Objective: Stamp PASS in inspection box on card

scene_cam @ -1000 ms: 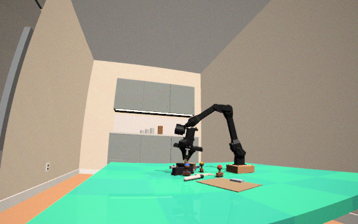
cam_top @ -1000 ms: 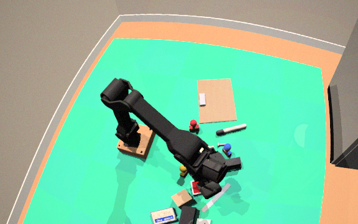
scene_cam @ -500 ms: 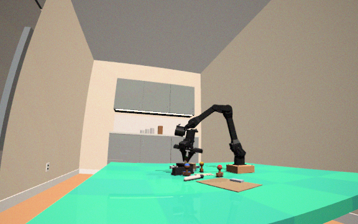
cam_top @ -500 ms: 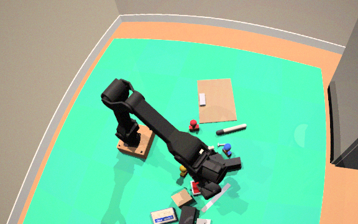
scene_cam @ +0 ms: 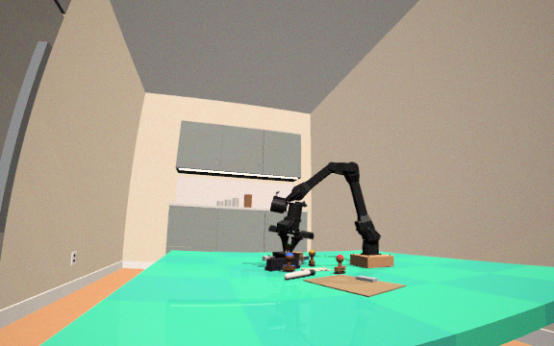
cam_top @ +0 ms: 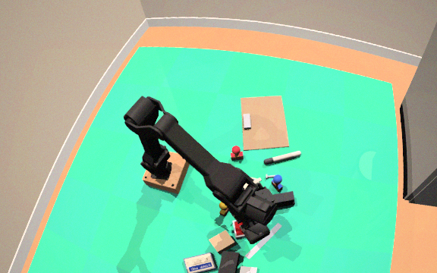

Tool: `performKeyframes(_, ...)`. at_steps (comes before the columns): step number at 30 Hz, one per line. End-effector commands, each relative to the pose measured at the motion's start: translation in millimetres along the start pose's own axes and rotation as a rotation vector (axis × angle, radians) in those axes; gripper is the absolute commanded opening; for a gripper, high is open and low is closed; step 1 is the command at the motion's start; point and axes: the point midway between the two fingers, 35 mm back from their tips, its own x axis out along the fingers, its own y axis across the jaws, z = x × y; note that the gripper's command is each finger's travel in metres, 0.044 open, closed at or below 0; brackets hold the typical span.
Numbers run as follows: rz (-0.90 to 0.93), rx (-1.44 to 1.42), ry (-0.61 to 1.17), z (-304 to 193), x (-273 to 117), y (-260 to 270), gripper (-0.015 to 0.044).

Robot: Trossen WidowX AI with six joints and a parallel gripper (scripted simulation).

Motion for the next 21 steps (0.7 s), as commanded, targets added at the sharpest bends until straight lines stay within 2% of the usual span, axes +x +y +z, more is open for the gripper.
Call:
performKeyframes(1, 0.004, 0.000, 0.005, -2.1, 4.4, 2.8, 0.0000)
performKeyframes(21, 0.002, 0.000, 0.005, -2.7, 9.0, 3.8, 0.0000)
